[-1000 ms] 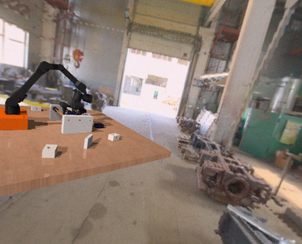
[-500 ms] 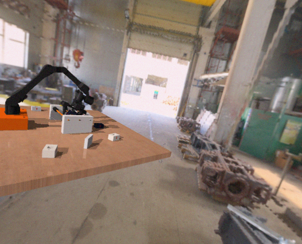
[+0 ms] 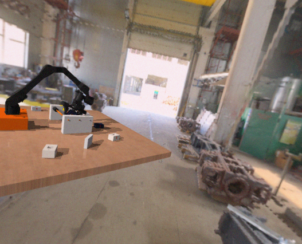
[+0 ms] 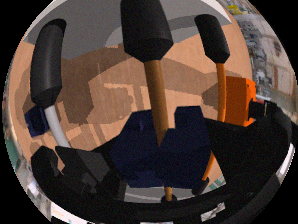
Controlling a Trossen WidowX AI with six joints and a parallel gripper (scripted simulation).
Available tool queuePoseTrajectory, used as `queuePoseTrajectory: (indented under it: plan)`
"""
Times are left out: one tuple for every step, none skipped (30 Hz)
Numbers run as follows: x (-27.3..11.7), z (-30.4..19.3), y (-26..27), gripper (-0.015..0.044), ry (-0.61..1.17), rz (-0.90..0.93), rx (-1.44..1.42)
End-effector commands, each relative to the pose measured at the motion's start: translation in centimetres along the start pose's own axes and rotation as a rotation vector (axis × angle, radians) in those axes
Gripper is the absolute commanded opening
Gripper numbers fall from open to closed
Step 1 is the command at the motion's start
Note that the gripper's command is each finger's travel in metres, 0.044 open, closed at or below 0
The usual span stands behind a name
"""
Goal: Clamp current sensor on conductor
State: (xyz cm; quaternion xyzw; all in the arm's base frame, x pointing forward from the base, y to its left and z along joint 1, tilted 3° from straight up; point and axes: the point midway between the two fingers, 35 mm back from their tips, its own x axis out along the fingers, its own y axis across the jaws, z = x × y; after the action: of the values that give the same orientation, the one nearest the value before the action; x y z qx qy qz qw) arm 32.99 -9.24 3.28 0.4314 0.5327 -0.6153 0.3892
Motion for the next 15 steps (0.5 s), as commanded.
queuePoseTrajectory:
  plan:
    - [0.0, -0.01, -0.08, 0.032, 0.0, -0.003, 0.0]
    - [0.0, -0.01, -0.08, 0.0313, 0.0, -0.003, 0.0]
    - [0.0, -0.01, -0.08, 0.0307, 0.0, -0.003, 0.0]
    - [0.0, -0.01, -0.08, 0.03, 0.0, -0.003, 0.0]
    - [0.0, -0.01, -0.08, 0.0293, 0.0, -0.003, 0.0]
    - [0.0, -0.01, -0.08, 0.0287, 0.0, -0.003, 0.0]
    - [0.0, -0.01, -0.08, 0.028, 0.0, -0.003, 0.0]
    - [0.0, -0.01, -0.08, 0.0273, 0.0, -0.003, 0.0]
    - [0.0, -0.01, -0.08, 0.0267, 0.0, -0.003, 0.0]
    - [0.0, -0.01, -0.08, 0.026, 0.0, -0.003, 0.0]
    - [0.0, -0.01, -0.08, 0.0253, 0.0, -0.003, 0.0]
    - [0.0, -0.01, -0.08, 0.0247, 0.0, -0.003, 0.0]
    - [0.0, -0.01, -0.08, 0.024, 0.0, -0.003, 0.0]
    - [0.0, -0.01, -0.08, 0.0233, 0.0, -0.003, 0.0]
    - [0.0, -0.01, -0.08, 0.0227, 0.0, -0.003, 0.0]
